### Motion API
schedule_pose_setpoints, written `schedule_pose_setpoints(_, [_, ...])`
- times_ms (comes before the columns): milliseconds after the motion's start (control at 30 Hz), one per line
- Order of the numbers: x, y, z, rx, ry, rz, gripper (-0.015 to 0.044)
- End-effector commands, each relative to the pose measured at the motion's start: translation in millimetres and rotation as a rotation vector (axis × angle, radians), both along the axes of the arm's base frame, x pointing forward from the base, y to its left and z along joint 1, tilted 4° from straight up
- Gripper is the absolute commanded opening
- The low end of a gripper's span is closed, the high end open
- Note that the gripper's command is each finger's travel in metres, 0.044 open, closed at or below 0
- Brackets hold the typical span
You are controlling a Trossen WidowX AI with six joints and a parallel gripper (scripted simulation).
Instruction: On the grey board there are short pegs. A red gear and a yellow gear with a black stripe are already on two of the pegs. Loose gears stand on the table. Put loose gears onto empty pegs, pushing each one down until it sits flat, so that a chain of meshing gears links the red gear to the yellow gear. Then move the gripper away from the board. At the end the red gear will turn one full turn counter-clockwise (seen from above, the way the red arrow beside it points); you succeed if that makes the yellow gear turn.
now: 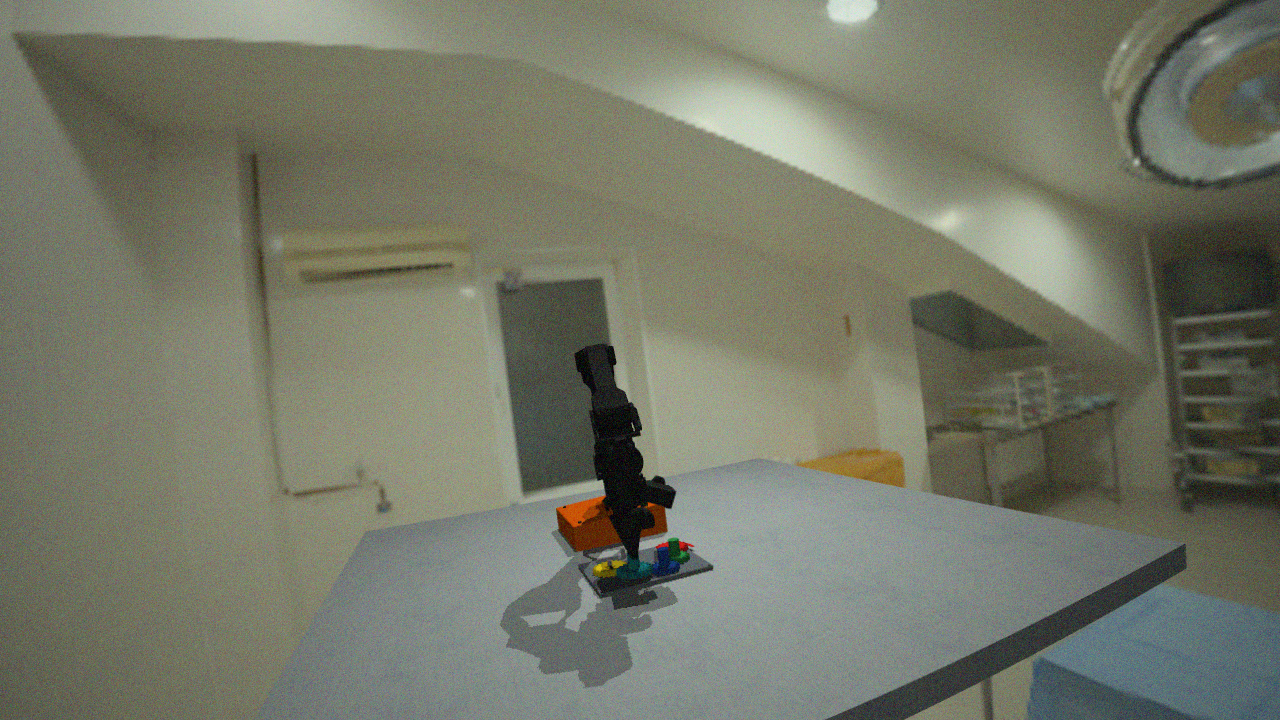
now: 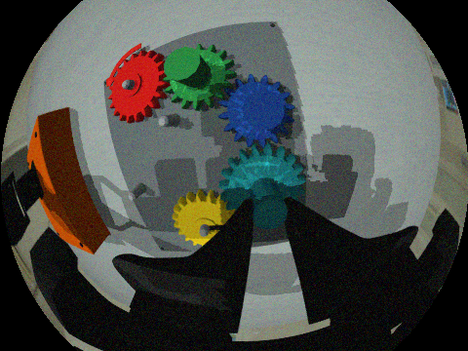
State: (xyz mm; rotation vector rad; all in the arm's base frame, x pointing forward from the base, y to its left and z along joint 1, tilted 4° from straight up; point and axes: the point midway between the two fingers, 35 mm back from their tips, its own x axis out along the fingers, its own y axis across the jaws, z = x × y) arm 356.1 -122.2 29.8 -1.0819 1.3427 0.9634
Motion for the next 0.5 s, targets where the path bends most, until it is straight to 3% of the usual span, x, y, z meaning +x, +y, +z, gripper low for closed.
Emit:
schedule_pose_setpoints(0, [-1.3, -0.9, -1.1, -0.002, 0.007, 0.056, 0.0000])
schedule_pose_setpoints(467, [-0.3, 0.6, -3.8, -0.001, 0.004, 0.012, 0.0000])
